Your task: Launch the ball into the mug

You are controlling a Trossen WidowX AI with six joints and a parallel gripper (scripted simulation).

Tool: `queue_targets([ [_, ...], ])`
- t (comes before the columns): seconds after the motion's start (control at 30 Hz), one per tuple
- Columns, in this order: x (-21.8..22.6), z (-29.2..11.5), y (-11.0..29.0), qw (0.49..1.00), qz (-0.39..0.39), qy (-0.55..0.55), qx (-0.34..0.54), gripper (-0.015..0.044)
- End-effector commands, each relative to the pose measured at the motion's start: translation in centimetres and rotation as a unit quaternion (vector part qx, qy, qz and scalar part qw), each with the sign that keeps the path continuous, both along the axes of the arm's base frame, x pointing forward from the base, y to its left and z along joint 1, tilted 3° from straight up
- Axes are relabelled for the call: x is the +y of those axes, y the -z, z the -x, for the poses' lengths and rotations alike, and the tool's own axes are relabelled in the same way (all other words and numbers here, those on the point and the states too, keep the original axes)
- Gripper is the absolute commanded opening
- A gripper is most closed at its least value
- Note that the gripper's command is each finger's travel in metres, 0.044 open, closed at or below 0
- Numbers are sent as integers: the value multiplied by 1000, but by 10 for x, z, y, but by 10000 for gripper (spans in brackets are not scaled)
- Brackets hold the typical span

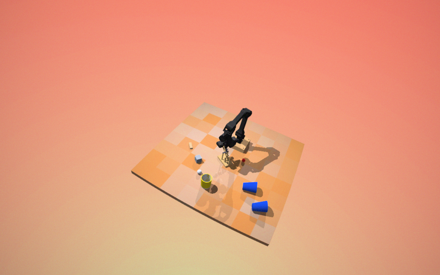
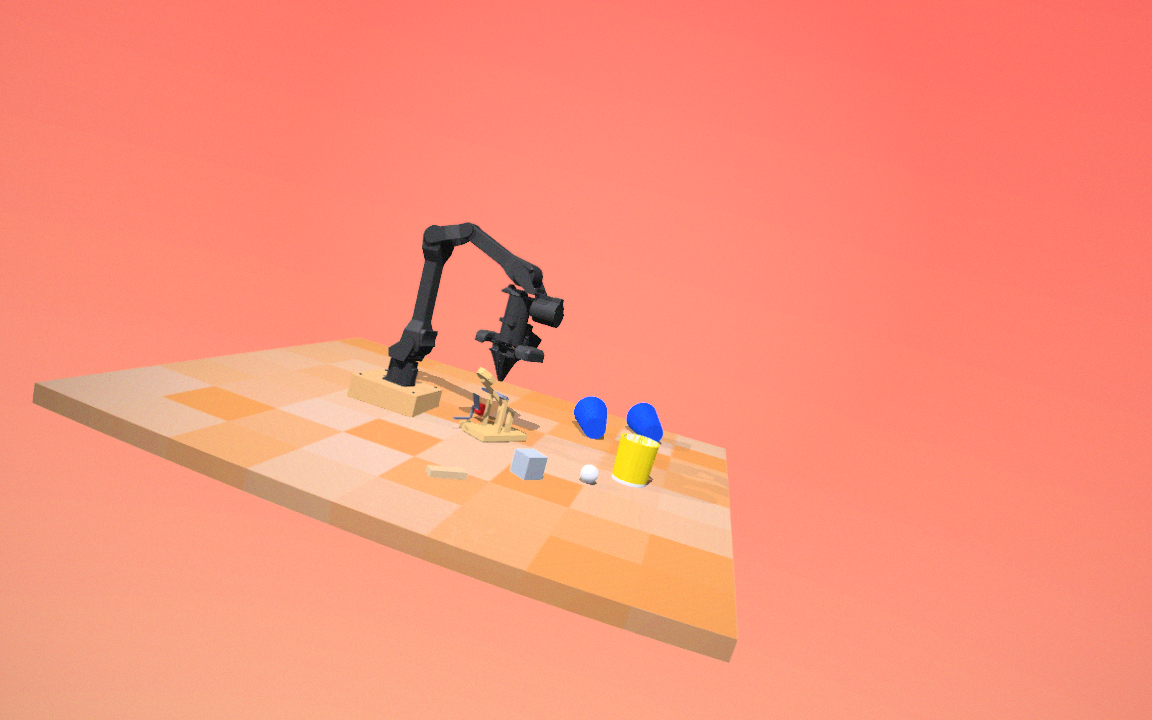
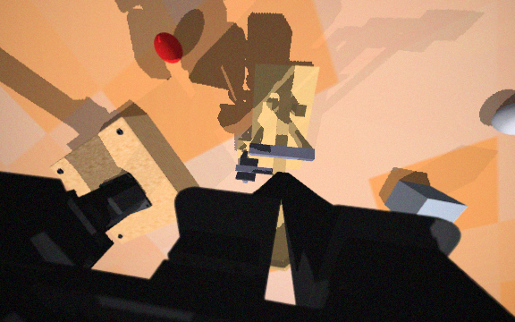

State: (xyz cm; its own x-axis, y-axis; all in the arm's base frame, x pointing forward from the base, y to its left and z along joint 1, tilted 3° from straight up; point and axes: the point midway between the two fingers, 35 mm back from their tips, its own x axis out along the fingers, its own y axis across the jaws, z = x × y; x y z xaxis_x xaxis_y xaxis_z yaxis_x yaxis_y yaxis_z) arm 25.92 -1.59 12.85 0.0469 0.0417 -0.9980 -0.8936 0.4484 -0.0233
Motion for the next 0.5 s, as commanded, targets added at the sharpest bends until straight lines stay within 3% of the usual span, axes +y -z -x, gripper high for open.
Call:
queue_targets([
  [0.0, -2, 1, 6, 1000, -2, -2, 2, 0],
  [0.47, -13, 3, 27, 1000, -1, -2, 2, 0],
])
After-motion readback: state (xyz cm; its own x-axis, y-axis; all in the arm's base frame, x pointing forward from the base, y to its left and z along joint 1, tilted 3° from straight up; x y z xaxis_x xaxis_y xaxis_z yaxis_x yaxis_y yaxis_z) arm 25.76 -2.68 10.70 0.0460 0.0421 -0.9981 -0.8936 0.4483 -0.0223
